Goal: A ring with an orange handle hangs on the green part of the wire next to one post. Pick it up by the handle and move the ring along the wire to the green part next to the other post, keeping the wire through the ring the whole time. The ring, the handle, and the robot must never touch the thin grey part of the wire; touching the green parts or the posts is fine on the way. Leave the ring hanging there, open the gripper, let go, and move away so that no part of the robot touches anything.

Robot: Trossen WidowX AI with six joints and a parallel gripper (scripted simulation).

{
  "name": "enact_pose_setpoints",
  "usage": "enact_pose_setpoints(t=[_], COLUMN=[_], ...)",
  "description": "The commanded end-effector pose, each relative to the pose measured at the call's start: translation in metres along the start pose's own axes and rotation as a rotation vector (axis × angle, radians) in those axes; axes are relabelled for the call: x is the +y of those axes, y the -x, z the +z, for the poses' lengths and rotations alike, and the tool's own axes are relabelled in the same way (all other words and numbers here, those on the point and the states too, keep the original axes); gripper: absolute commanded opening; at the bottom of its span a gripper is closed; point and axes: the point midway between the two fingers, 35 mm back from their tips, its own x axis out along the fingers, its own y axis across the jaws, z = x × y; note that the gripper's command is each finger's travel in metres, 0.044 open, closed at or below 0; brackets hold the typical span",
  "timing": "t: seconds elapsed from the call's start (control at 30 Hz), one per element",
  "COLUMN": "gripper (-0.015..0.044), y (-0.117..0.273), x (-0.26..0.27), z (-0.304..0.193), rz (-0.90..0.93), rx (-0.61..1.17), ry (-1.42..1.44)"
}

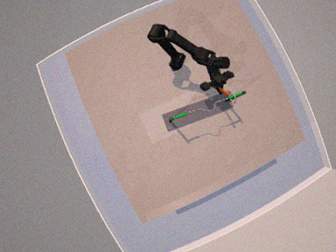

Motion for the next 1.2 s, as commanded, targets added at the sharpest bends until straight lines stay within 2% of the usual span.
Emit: enact_pose_setpoints(t=[0.0,1.1,1.17], gripper=[-0.0150,-0.0150,-0.0097], y=[-0.002,-0.010,-0.010], x=[0.001,0.000,0.001], z=[-0.001,-0.016,-0.016], rz=[-0.003,-0.003,0.001], rx=[-0.007,-0.007,-0.005], ry=[-0.006,-0.006,-0.003])
